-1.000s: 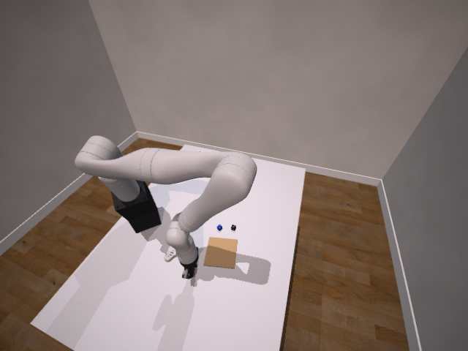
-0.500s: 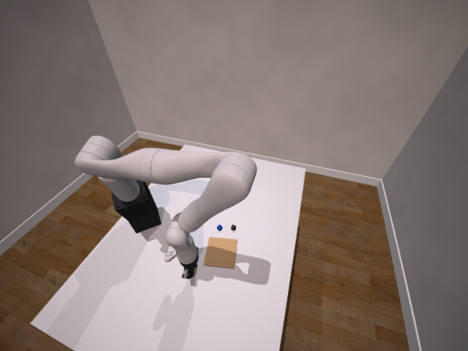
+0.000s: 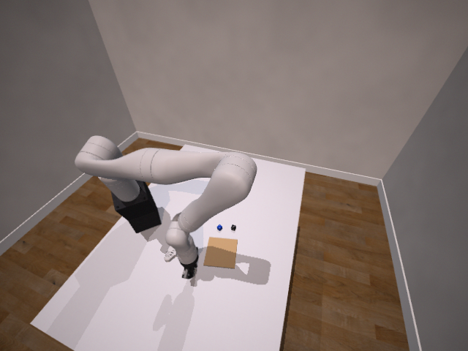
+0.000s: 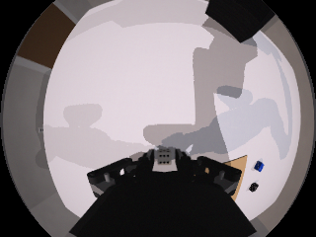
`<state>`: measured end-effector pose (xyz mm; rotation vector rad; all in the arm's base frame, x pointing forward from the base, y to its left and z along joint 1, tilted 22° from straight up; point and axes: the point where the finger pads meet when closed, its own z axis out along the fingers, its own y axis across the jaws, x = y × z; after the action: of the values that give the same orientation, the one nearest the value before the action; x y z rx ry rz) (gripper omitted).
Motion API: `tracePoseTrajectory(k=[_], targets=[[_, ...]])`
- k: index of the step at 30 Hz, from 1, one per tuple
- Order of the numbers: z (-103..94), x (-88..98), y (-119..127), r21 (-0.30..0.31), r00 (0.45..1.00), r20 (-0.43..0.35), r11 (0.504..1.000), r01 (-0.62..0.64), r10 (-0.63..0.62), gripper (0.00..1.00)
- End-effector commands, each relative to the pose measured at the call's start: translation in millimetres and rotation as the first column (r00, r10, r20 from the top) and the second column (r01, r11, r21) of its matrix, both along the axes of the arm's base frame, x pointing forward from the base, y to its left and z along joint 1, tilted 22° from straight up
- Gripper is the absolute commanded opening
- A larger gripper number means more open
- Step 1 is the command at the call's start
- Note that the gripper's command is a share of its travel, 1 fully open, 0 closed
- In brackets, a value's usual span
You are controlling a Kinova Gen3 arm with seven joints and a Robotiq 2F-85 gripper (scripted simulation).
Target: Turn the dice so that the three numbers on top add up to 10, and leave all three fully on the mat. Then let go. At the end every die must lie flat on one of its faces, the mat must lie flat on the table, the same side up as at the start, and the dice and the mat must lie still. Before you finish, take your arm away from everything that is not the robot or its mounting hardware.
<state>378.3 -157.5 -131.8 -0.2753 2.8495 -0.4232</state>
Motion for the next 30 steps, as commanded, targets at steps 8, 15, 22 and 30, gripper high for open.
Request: tracePoseTrajectory(k=[8, 15, 22, 30], targets=[[-0.7, 3.5, 0.6, 0.004, 1.0, 0.011, 1.0, 0.006, -0.006, 0.15], [-0.7, 3.5, 0.6, 0.004, 1.0, 0.011, 1.0, 0.006, -0.006, 0.15], [-0.7, 3.5, 0.6, 0.004, 1.0, 0.011, 1.0, 0.006, -0.006, 0.15], [-0.7, 3.5, 0.6, 0.004, 1.0, 0.011, 1.0, 0.006, -0.006, 0.15]])
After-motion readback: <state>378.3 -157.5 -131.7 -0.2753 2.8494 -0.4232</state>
